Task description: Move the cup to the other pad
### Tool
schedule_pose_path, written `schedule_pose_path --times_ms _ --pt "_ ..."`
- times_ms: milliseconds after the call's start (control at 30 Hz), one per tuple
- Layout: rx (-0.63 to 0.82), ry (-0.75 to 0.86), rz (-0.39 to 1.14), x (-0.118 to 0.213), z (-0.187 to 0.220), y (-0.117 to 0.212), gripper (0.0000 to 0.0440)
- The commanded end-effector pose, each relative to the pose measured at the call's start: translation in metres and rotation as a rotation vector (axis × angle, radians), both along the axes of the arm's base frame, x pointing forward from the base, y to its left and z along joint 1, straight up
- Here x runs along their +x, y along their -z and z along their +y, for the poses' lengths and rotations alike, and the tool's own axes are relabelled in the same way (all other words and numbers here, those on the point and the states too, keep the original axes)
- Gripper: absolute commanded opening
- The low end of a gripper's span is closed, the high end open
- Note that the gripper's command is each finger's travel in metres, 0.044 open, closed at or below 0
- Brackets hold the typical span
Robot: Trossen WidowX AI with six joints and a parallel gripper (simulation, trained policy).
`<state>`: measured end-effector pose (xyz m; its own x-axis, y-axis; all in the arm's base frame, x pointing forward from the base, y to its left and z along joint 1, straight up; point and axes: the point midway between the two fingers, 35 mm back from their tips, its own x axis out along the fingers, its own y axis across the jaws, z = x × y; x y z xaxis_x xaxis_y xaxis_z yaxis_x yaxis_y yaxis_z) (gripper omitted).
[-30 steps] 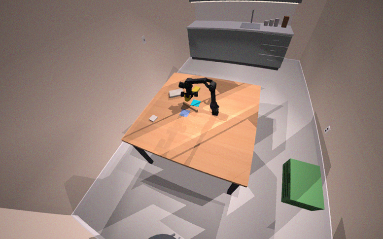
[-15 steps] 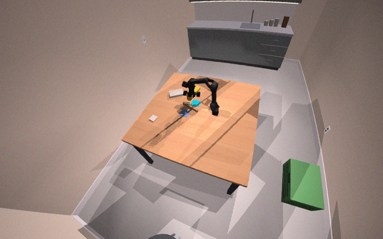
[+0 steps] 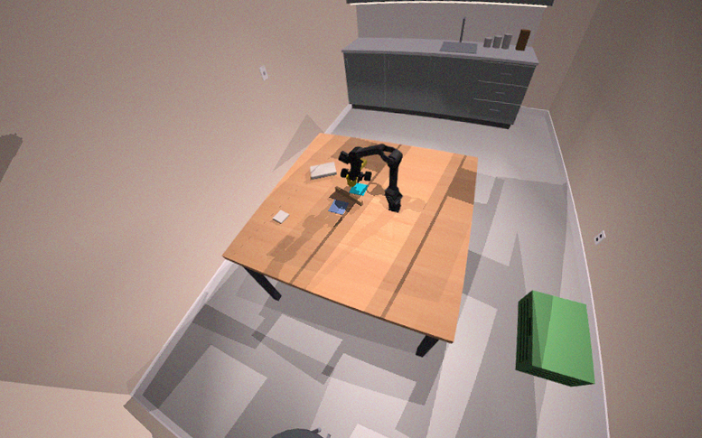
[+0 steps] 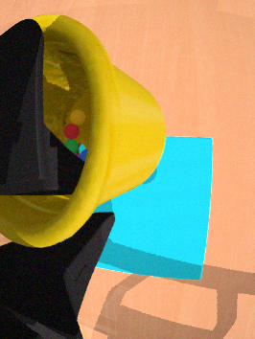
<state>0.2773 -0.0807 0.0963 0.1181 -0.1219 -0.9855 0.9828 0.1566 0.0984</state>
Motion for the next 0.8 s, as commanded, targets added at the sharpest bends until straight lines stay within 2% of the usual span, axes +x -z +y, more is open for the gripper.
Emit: schedule_pose_path --times_ms 0,333,467,767 --pt "-0.002 0.009 0.008 -0.007 -0.002 0.007 0.0019" --pt "-0.003 0.05 0.022 -0.025 -0.007 0.025 0.0072" --pt "-0.002 0.063 -0.019 -0.022 -0.009 0.022 0.0154" --pt "0.014 0.074 -0.092 -0.024 -0.009 0.01 0.0179"
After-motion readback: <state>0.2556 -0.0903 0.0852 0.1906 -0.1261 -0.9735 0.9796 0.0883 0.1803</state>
